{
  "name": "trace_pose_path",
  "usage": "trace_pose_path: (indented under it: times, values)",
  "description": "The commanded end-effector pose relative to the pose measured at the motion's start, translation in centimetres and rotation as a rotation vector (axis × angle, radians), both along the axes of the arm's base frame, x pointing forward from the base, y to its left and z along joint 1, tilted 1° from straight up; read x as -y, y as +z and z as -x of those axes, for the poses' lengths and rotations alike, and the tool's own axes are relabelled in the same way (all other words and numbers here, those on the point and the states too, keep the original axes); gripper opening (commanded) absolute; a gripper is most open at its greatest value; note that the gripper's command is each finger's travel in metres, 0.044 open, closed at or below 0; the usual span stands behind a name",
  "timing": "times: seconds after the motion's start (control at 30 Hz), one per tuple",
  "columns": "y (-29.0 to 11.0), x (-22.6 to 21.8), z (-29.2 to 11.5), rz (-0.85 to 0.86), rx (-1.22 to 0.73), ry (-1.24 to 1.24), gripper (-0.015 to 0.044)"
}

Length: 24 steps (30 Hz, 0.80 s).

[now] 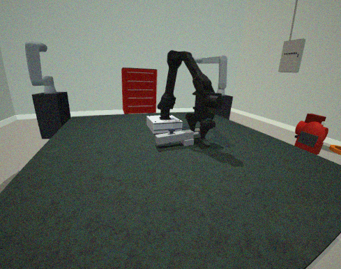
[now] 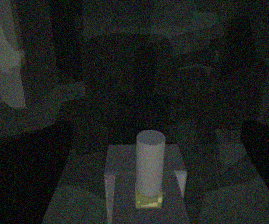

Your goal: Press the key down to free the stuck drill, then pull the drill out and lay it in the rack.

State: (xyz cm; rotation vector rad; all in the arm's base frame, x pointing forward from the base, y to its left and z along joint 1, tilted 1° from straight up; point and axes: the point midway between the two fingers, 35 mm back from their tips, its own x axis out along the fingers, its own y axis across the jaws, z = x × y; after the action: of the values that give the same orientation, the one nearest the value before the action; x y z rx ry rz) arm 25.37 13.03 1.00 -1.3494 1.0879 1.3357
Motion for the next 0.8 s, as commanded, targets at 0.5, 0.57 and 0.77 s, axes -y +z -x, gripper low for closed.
trace_pose_path:
  times: [0.5, 0.57, 0.77]
  values:
    - [-1.73, 0.54, 0.08, 0.002, -0.003, 0.000, 0.0414]
    - [-1.73, 0.54, 0.08, 0.002, -0.003, 0.000, 0.0361]
    - [-1.73, 0.54, 0.08, 0.002, -0.003, 0.000, 0.0204]
